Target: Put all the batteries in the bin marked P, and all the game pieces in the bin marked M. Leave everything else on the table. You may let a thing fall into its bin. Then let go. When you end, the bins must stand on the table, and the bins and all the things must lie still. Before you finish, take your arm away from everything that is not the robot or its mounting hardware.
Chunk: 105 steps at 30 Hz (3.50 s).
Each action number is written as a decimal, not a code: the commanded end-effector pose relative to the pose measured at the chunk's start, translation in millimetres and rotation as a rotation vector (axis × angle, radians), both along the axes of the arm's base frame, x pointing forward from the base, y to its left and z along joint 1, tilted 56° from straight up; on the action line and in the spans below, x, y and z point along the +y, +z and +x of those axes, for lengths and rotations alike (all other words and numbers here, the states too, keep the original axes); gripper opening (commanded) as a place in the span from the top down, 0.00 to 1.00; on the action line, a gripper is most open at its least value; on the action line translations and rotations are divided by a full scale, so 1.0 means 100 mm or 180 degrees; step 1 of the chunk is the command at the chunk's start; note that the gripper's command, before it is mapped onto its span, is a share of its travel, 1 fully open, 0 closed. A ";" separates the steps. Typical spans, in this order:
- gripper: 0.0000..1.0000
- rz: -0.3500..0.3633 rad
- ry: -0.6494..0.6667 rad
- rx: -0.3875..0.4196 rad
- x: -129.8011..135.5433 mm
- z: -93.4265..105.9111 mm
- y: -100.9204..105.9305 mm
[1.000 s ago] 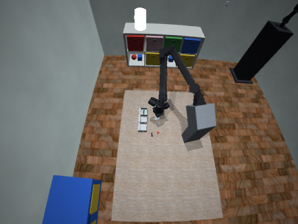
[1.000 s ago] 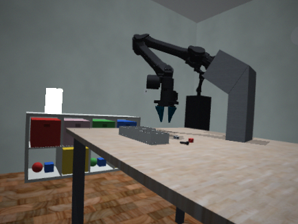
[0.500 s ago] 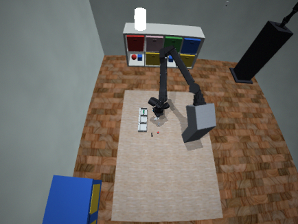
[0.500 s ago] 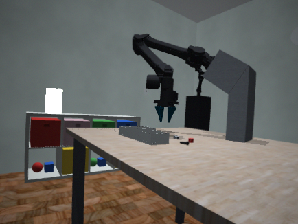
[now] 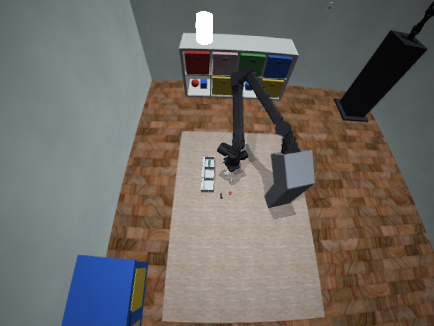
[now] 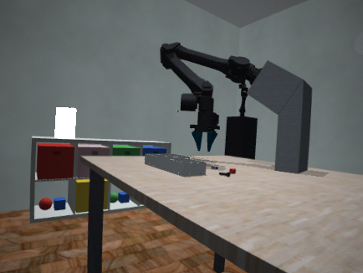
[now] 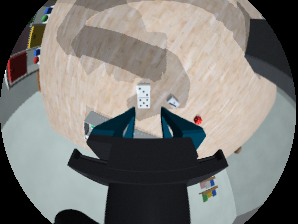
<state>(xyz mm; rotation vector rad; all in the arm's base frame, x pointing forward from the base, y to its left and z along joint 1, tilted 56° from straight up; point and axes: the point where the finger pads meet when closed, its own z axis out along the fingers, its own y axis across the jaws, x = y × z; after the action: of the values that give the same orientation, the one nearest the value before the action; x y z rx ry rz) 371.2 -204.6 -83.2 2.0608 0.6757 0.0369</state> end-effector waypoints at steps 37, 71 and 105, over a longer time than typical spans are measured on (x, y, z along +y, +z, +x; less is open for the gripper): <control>0.61 -0.0020 0.0049 0.0015 -0.41 0.27 -0.29; 0.80 -0.0019 0.0019 0.0011 -0.42 0.07 -0.28; 0.80 -0.0013 0.0020 0.0027 -0.41 0.04 -0.30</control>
<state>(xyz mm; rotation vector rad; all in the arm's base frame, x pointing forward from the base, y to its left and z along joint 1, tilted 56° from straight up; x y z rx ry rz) 396.0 -250.8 -111.1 2.0470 0.6678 0.0554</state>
